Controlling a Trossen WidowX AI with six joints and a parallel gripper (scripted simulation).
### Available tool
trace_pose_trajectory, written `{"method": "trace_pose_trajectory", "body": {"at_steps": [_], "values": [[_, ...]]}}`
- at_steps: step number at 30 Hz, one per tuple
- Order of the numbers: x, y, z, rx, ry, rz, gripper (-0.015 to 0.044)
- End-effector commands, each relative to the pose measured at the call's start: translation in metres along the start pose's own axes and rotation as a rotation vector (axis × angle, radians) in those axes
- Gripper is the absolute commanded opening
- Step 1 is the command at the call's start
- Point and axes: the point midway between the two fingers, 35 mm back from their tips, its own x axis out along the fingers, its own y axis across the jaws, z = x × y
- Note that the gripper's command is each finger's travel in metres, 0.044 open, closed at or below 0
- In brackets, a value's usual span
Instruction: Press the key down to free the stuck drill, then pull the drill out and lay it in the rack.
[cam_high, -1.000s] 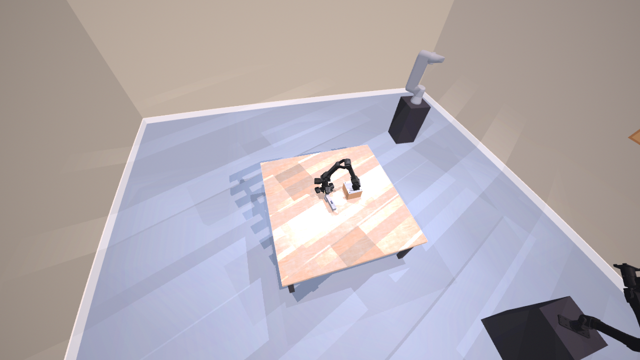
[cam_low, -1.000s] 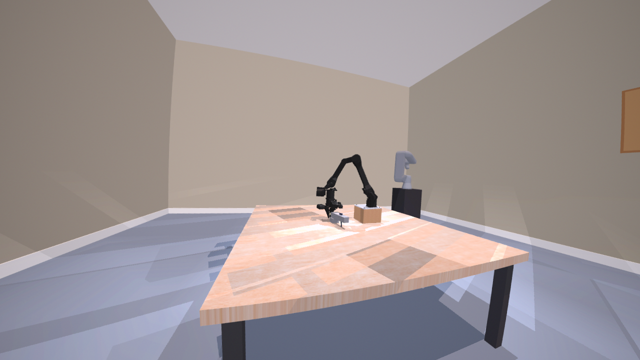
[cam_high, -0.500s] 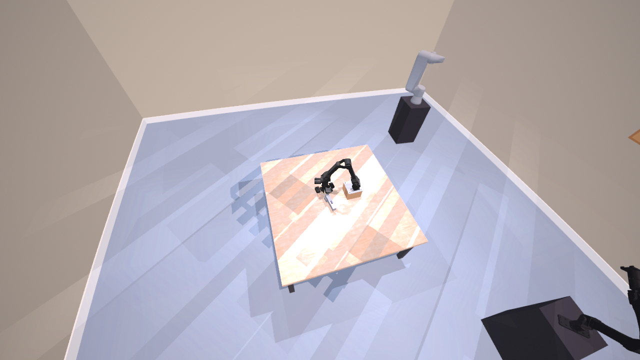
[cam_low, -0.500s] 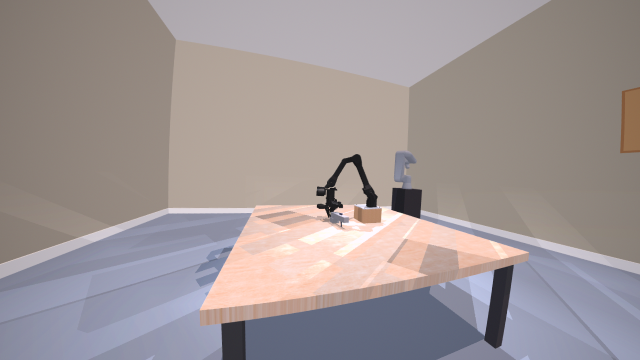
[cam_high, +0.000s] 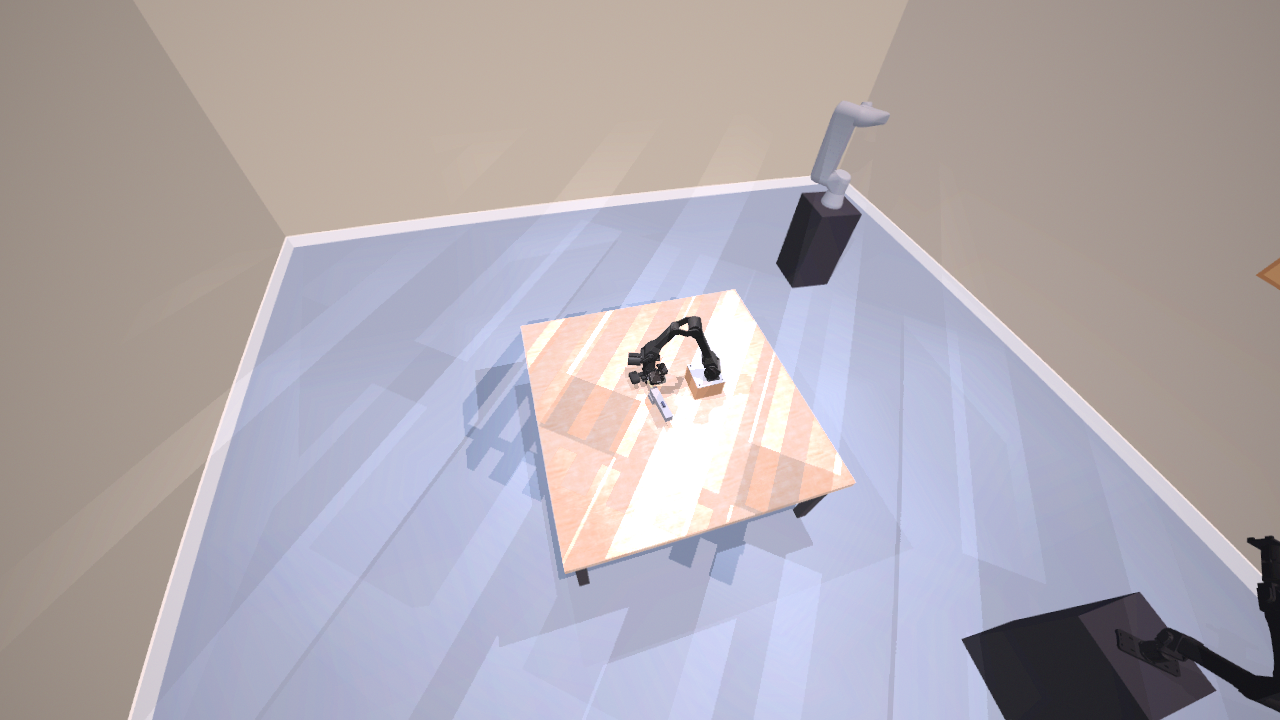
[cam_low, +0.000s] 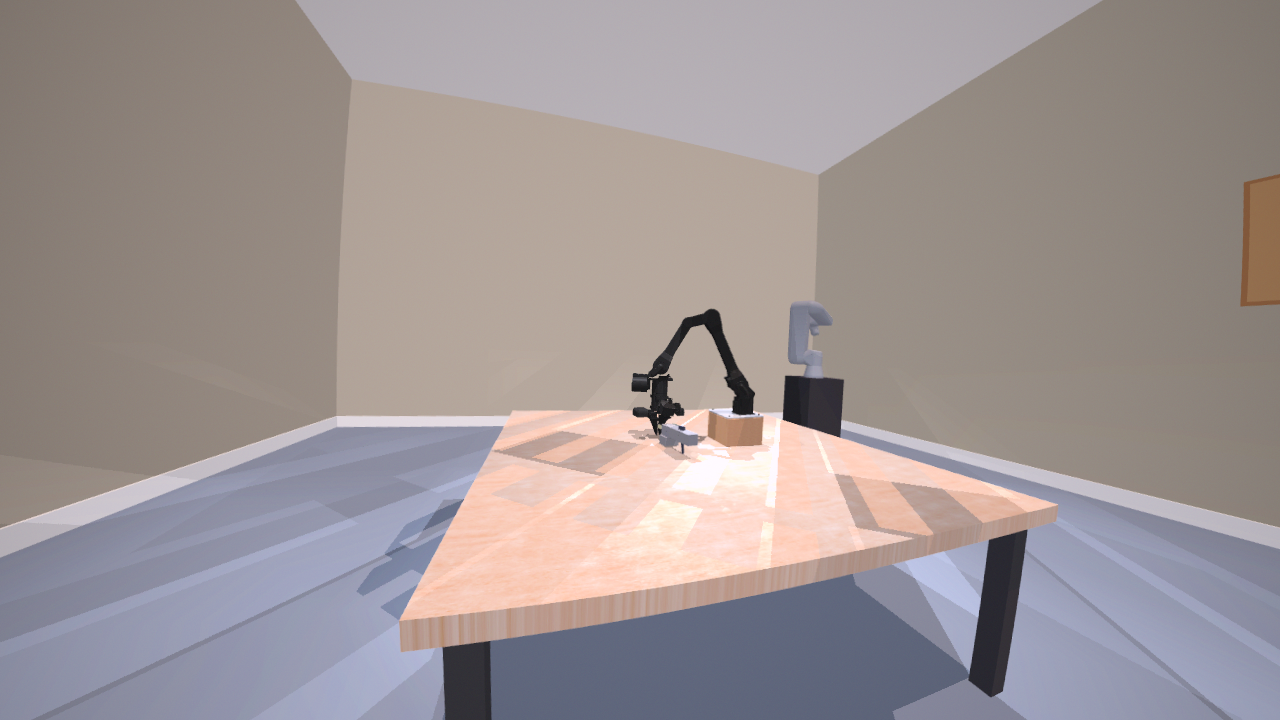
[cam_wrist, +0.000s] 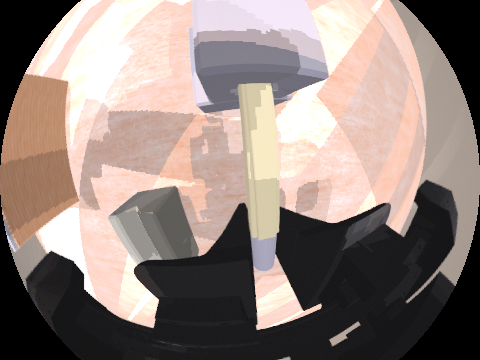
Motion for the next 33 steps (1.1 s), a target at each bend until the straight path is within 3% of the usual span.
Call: {"method": "trace_pose_trajectory", "body": {"at_steps": [1, 33], "values": [[-0.001, -0.002, -0.007, -0.004, 0.0, -0.004, 0.0], [0.0, -0.003, -0.056, -0.004, 0.004, -0.004, 0.0]]}}
